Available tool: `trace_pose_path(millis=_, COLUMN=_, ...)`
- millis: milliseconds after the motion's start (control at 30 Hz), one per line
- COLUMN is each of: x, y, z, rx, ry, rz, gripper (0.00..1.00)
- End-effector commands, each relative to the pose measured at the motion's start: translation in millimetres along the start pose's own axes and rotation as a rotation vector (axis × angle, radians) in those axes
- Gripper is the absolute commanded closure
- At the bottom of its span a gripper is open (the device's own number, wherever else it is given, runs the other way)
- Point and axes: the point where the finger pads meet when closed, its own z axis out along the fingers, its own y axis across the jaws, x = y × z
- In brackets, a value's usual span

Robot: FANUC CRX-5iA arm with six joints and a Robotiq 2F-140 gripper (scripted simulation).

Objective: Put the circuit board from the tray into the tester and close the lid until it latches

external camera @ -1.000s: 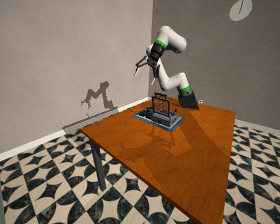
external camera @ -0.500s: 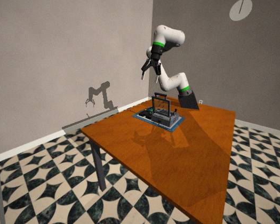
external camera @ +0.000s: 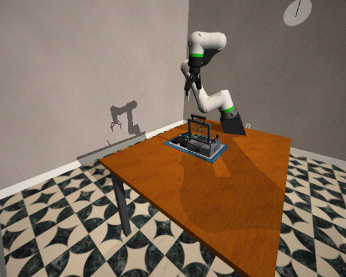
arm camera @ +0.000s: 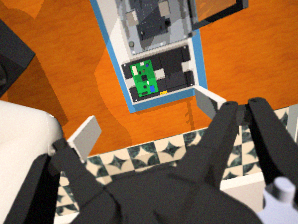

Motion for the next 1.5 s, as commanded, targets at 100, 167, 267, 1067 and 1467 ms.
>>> trace_pose_path(millis=100, x=0, y=-2, z=-1, rx=0.003, ry=0.001, rz=-0.003, gripper=0.42)
trace_pose_path(millis=167, x=0, y=-2, z=-1, rx=0.003, ry=0.001, rz=-0.003, gripper=0.42)
trace_pose_path(millis=267, x=0, y=-2, z=-1, rx=0.003, ry=0.001, rz=-0.003, gripper=0.42)
trace_pose_path(millis=1067, x=0, y=-2, z=-1, rx=0.003, ry=0.001, rz=-0.003, gripper=0.42)
trace_pose_path(millis=1467, x=3, y=-2, z=10, rx=0.002, ry=0.0, rz=-0.004, gripper=0.42)
